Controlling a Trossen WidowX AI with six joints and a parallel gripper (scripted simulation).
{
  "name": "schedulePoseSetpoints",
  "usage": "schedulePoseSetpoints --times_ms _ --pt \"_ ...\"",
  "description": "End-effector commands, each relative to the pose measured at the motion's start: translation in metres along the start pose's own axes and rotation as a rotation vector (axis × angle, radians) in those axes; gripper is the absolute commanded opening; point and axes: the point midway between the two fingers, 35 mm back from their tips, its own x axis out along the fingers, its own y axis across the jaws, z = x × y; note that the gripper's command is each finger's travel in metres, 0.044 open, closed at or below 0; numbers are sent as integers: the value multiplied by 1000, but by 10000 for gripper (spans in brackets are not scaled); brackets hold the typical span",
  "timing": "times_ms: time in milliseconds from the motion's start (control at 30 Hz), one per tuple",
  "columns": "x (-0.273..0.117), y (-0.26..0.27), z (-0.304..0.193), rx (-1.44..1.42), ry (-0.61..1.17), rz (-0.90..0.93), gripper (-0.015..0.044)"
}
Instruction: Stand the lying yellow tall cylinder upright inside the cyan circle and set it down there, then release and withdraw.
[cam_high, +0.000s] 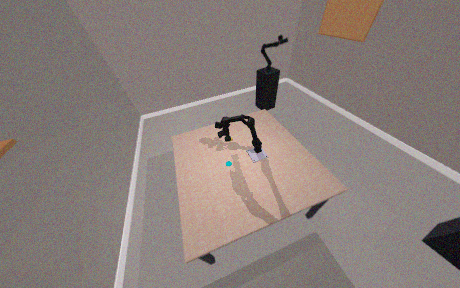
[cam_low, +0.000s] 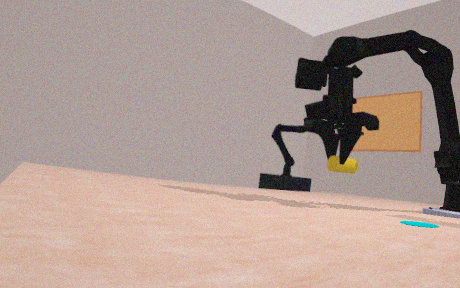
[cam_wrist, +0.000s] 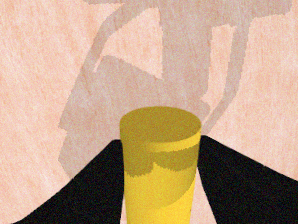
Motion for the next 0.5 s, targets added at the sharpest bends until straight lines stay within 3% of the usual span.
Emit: schedulePoseSetpoints --times_ms 0,467 --pt "-15 1 0 -4 -11 -4 105" --pt "-37 15 4 -60 -11 -3 105"
